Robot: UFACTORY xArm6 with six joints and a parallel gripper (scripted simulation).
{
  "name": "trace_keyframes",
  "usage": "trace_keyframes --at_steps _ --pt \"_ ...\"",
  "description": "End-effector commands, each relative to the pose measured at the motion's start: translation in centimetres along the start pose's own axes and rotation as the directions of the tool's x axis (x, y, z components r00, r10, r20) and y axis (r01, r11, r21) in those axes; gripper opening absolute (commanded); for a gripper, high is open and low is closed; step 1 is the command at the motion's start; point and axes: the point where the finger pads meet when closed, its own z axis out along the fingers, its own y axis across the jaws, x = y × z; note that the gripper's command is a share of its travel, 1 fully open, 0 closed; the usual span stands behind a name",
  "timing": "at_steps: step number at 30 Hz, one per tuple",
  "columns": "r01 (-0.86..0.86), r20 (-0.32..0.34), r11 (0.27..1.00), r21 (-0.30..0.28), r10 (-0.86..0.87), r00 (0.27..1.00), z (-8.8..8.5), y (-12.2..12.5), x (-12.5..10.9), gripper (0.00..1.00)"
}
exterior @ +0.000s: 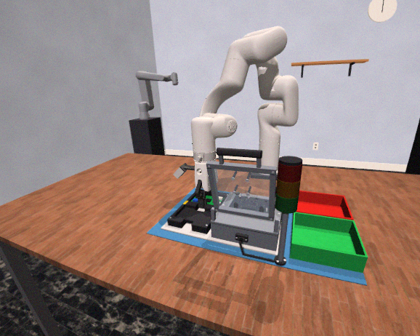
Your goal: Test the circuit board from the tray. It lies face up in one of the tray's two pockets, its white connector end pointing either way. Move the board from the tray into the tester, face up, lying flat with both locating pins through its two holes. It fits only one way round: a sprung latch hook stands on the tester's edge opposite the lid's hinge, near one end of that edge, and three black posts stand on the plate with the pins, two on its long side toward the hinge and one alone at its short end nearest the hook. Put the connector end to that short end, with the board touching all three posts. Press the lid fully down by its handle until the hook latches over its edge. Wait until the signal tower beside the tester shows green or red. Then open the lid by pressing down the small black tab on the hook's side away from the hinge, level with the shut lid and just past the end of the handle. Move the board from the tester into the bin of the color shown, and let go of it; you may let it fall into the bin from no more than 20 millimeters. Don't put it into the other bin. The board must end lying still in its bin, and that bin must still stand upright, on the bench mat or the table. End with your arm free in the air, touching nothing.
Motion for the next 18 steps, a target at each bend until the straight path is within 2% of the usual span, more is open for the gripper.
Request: trace_keyframes --at_steps 1,10,18 --pt "0.000 -0.001 1.000 0.003 0.000 1.000 -0.1 -0.1 0.1 0.79" --pt "0.000 -0.001 1.000 0.003 0.000 1.000 -0.3 -0.1 0.1 0.79" --pt "0.000 -0.001 1.000 0.003 0.000 1.000 -1.3 -0.1 0.1 0.79"
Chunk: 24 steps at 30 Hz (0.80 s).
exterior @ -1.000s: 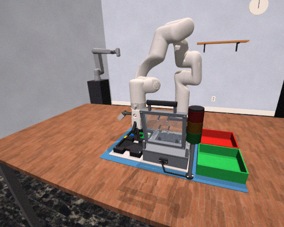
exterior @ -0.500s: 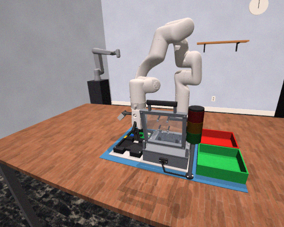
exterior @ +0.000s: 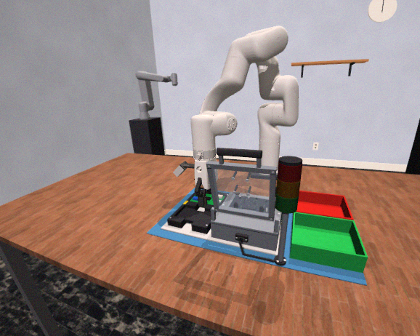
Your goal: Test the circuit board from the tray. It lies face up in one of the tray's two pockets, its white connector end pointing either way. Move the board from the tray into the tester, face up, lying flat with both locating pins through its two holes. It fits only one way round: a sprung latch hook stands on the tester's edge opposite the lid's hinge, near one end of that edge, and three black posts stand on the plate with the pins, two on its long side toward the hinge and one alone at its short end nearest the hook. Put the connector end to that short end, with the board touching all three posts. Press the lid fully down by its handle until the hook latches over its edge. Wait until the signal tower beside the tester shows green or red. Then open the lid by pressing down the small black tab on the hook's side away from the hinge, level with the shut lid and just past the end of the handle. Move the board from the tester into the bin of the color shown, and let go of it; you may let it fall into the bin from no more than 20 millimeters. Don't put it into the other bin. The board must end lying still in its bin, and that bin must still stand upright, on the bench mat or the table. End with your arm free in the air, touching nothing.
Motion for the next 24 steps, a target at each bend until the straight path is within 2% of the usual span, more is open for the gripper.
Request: trace_keyframes --at_steps 1,14,24 --pt "0.000 -0.002 1.000 0.004 0.000 1.000 -0.7 -0.1 0.1 0.79" --pt "0.000 -0.002 1.000 0.004 0.000 1.000 -2.2 -0.1 0.1 0.79" --pt "0.000 -0.002 1.000 0.004 0.000 1.000 -2.4 -0.1 0.1 0.79"
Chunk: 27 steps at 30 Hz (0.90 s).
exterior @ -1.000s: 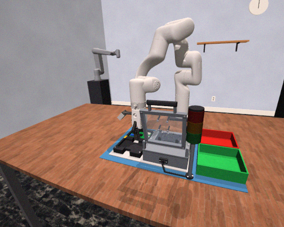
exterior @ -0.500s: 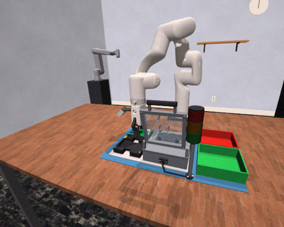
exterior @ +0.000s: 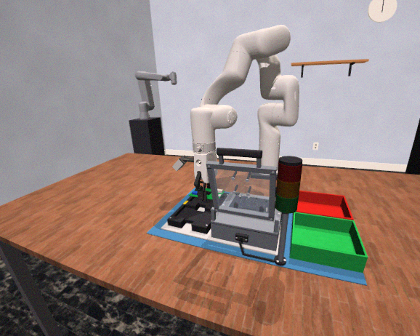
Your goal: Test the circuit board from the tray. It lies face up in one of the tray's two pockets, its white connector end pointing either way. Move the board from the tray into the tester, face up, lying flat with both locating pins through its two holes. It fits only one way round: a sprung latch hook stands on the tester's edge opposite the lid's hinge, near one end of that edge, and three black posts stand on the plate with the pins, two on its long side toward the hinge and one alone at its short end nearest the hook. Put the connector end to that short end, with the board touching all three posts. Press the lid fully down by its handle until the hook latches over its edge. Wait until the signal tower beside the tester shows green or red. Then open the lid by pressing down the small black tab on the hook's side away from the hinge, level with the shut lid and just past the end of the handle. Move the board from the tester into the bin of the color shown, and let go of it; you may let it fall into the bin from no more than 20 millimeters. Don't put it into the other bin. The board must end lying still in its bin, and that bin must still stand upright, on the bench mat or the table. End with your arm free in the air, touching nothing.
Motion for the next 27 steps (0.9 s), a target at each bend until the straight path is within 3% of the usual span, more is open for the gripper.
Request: trace_keyframes --at_steps 1,8,17,27 --pt "0.000 -0.002 1.000 0.004 0.000 1.000 -0.2 -0.1 0.1 0.79" --pt "0.000 -0.002 1.000 0.004 0.000 1.000 -1.3 -0.1 0.1 0.79" --pt "0.000 -0.002 1.000 0.004 0.000 1.000 -5.3 -0.1 0.1 0.79" --pt "0.000 -0.002 1.000 0.004 0.000 1.000 -7.1 -0.1 0.0 0.79"
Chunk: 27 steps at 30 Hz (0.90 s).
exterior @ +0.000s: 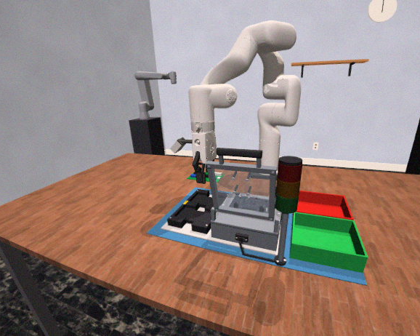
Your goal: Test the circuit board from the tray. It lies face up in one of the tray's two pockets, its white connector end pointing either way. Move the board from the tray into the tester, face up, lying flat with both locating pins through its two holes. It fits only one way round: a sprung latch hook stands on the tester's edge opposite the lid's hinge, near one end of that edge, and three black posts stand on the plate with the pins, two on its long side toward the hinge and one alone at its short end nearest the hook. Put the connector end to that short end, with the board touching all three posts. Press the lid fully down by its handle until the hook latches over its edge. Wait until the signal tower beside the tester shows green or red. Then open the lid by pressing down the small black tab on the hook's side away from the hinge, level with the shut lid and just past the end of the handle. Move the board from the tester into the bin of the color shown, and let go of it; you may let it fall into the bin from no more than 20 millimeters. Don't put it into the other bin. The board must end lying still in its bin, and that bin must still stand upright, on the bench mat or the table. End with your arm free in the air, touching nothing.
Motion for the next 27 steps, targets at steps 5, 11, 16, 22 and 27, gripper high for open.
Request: trace_keyframes --at_steps 5,11,16,22,27 --pt "0.000 -0.001 1.000 0.003 0.000 1.000 -0.66 -0.09 0.04 0.79" --pt "0.000 -0.001 1.000 0.003 0.000 1.000 -0.66 -0.09 0.04 0.79" --pt "0.000 -0.001 1.000 0.003 0.000 1.000 -0.66 -0.09 0.04 0.79" --pt "0.000 -0.001 1.000 0.003 0.000 1.000 -0.68 -0.19 -0.26 0.79" --pt "0.000 -0.001 1.000 0.003 0.000 1.000 -0.72 -0.35 -0.74 0.79"
